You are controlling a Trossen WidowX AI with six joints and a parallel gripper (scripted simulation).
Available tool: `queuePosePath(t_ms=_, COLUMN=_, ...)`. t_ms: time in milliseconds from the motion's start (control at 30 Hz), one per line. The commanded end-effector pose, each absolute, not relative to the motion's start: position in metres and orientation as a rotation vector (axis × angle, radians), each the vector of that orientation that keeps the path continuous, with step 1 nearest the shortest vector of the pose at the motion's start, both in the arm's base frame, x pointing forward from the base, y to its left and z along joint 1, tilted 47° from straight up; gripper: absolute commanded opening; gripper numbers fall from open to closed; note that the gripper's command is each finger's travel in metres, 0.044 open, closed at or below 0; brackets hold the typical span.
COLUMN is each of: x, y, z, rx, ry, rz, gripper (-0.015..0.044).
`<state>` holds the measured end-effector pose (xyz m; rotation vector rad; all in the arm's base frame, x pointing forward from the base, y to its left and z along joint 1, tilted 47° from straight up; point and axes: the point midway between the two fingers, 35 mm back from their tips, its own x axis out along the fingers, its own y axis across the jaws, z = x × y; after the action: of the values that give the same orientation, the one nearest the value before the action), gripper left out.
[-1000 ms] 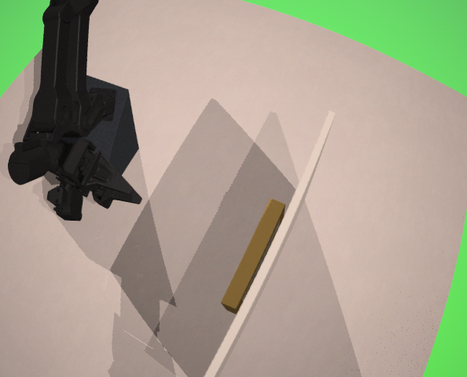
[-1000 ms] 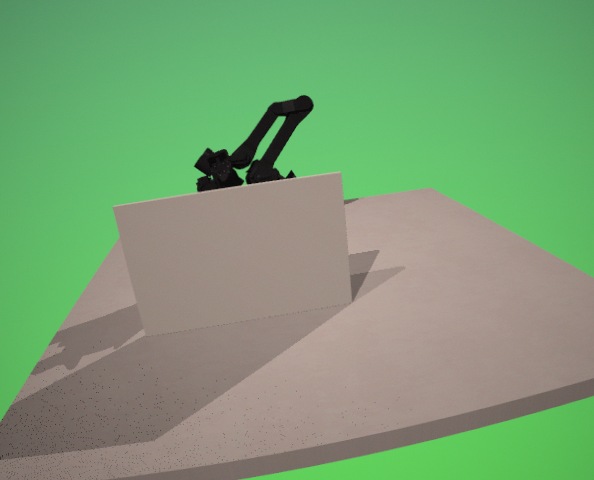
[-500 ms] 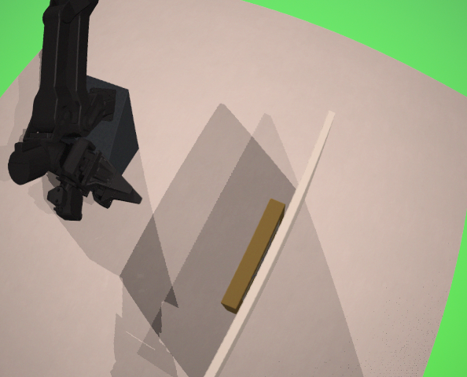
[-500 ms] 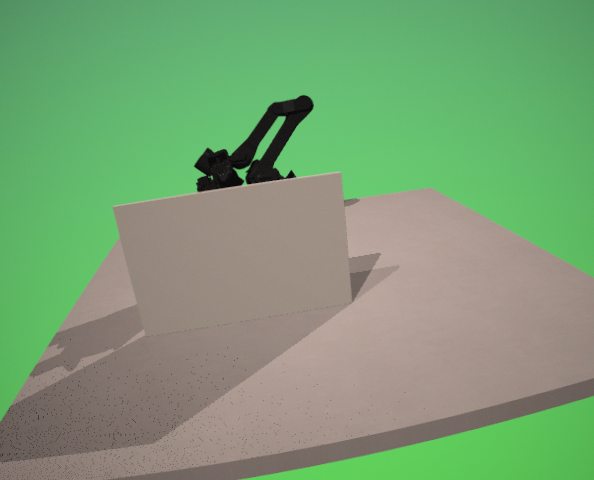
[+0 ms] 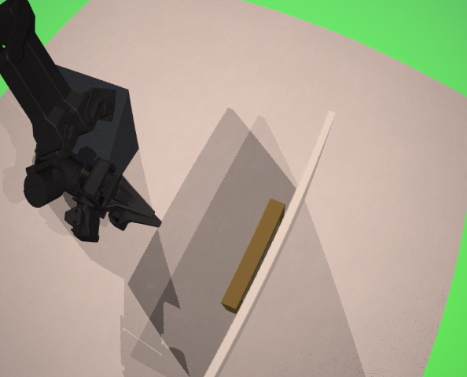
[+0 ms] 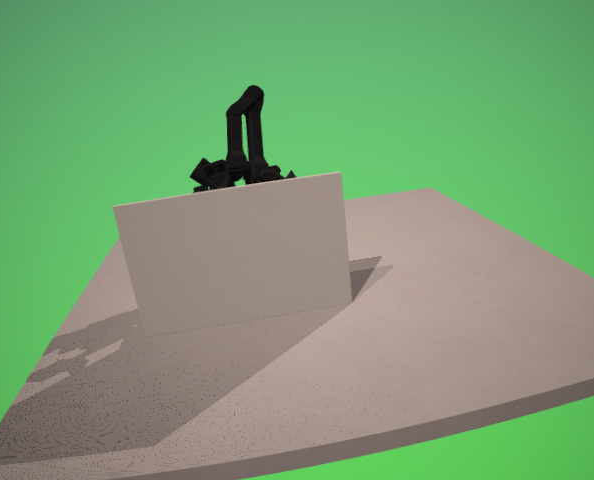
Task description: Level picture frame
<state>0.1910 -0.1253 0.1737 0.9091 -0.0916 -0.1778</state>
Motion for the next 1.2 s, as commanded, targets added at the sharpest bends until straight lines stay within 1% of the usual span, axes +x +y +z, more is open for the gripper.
queuePosePath(t_ms=0, x=0.206, y=-0.131, z=0.163, rx=0.907, ry=-0.084, rz=-0.183, gripper=0.0260)
queuePosePath(t_ms=167, x=0.221, y=-0.129, z=0.149, rx=0.898, ry=-0.059, rz=-0.187, gripper=0.0260)
queuePosePath(t_ms=533, x=0.227, y=-0.131, z=0.150, rx=0.897, ry=-0.058, rz=-0.188, gripper=0.0260)
queuePosePath(t_ms=633, x=0.240, y=-0.135, z=0.153, rx=0.897, ry=-0.064, rz=-0.188, gripper=0.0260)
queuePosePath(t_ms=900, x=0.295, y=-0.144, z=0.149, rx=0.900, ry=-0.090, rz=-0.184, gripper=0.0260)
queuePosePath(t_ms=1167, x=0.300, y=-0.144, z=0.148, rx=0.900, ry=-0.093, rz=-0.184, gripper=0.0260)
